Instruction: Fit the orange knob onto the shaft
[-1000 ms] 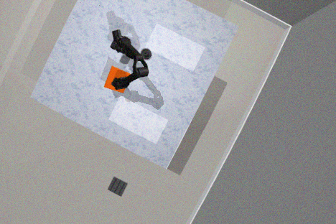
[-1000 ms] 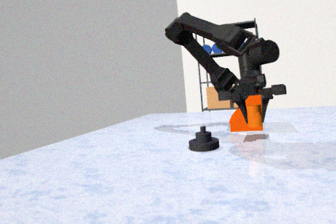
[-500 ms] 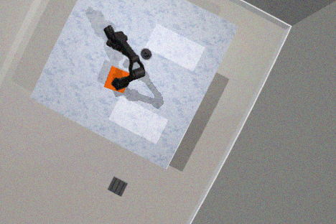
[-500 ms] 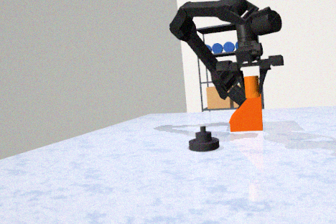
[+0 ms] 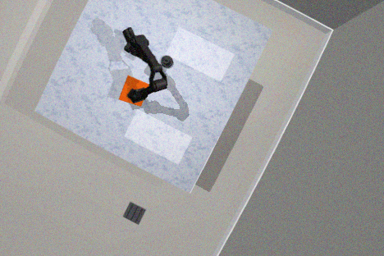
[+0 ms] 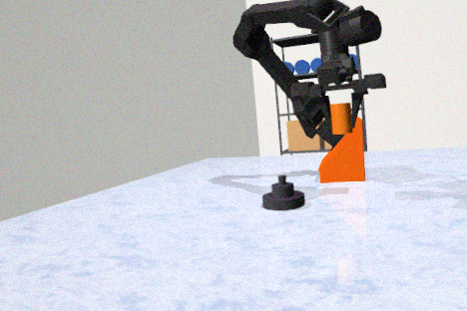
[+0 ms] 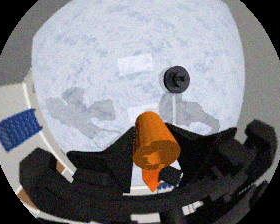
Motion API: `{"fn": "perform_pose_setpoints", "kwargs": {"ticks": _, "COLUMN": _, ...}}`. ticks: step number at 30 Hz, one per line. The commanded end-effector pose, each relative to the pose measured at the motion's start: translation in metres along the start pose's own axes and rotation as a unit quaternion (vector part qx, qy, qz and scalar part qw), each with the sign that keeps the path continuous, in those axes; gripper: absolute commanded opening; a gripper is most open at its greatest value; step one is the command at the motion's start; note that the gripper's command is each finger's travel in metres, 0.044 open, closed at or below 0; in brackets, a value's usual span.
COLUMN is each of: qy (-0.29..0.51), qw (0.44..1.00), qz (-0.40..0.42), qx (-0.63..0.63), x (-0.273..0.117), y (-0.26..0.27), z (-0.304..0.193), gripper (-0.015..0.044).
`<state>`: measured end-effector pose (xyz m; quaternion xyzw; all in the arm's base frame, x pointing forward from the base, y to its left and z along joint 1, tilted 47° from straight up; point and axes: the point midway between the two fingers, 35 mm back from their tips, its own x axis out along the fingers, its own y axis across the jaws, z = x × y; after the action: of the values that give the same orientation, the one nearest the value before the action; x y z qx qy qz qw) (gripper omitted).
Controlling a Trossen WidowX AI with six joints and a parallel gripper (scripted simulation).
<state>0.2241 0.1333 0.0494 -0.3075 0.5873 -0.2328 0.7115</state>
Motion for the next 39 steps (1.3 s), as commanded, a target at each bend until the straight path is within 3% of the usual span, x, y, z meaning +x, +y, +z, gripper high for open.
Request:
{"fn": "perform_pose_setpoints", "kwargs": {"ticks": 1, "qy": -0.005, "qw": 1.0, "qz": 0.005, "qx": 0.001, "x": 0.001, "y": -0.008, "z": 0.009, "gripper": 0.0}}
{"fn": "perform_pose_setpoints", "kwargs": {"ticks": 39, "qy": -0.008, "qw": 1.0, "qz": -0.004, "qx": 0.004, "x": 0.038, "y": -0.101, "z": 0.064, "gripper": 0.0}}
